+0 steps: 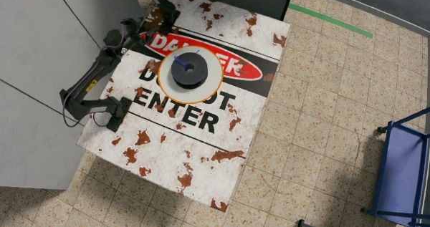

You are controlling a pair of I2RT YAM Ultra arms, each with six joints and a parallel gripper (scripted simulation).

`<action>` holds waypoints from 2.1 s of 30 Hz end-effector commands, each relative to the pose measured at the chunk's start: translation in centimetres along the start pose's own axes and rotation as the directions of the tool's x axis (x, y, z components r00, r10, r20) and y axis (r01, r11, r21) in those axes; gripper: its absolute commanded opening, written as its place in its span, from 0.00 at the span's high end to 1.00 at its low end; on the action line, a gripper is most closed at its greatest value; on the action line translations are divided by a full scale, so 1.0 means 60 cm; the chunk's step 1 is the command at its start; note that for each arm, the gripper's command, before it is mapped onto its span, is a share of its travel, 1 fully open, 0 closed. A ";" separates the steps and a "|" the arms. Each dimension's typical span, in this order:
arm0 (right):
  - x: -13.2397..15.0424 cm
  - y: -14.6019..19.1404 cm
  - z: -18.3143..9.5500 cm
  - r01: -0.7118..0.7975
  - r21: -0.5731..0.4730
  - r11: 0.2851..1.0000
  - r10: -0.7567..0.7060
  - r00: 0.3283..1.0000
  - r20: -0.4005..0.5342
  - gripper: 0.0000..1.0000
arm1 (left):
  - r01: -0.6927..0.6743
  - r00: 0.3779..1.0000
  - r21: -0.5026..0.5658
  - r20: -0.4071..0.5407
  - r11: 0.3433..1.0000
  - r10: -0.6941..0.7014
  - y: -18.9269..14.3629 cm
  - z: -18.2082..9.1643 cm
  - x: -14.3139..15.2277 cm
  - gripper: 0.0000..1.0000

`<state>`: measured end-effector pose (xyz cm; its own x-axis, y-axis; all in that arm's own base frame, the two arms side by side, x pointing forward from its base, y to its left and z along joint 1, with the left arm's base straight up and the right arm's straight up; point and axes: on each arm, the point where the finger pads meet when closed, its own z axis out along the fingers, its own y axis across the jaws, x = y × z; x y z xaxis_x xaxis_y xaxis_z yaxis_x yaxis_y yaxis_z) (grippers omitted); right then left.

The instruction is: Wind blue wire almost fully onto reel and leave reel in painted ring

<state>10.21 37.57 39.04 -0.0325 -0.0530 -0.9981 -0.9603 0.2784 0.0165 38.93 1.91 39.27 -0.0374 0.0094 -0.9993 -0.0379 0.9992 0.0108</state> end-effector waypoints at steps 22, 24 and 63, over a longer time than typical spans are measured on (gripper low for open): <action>-0.029 -0.192 -0.041 -0.001 0.289 0.957 -0.017 0.998 0.060 0.00 | 0.011 0.999 0.000 0.037 1.000 -0.011 -0.005 -0.014 -0.024 0.00; -0.029 -0.213 -0.048 -0.004 0.321 0.947 -0.017 0.998 0.060 0.00 | 0.011 0.999 0.001 0.037 1.000 -0.011 -0.006 -0.014 -0.024 0.00; -0.010 -0.620 -0.471 -0.053 0.959 0.280 -0.017 0.998 0.060 0.00 | 0.009 0.999 0.038 0.037 0.999 -0.011 -0.029 -0.015 -0.024 0.00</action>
<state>38.93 0.58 39.12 -0.0566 0.0051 -0.9984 -0.0056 1.0000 0.0054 38.98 0.45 39.26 -0.0371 0.0082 -0.9993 -0.0036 1.0000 0.0083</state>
